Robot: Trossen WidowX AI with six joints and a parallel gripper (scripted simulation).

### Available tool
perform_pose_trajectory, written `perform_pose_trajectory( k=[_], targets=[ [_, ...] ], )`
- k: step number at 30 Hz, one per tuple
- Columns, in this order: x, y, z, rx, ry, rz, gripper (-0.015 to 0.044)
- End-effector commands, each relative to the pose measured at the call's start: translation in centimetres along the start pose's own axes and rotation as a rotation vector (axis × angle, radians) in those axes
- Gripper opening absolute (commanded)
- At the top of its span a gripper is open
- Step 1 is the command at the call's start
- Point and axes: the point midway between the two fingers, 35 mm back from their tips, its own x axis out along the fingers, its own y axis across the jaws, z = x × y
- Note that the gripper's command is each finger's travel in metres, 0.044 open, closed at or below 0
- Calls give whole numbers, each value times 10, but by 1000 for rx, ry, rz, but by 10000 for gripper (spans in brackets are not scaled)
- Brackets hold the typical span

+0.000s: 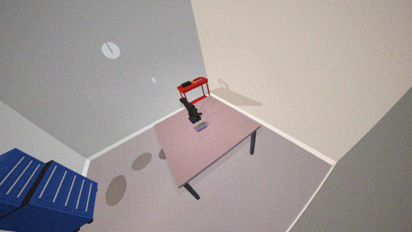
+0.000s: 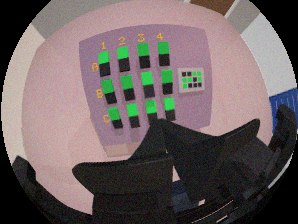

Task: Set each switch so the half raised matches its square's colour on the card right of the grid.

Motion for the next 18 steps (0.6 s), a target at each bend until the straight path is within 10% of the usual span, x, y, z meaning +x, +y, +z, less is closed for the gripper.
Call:
perform_pose_trajectory(
  k=[1, 18],
  targets=[
    [-10, -1, -2, 4, 0, -5, 0],
    [-17, 12, 29, 5, -2, -3, 0]
  ],
)
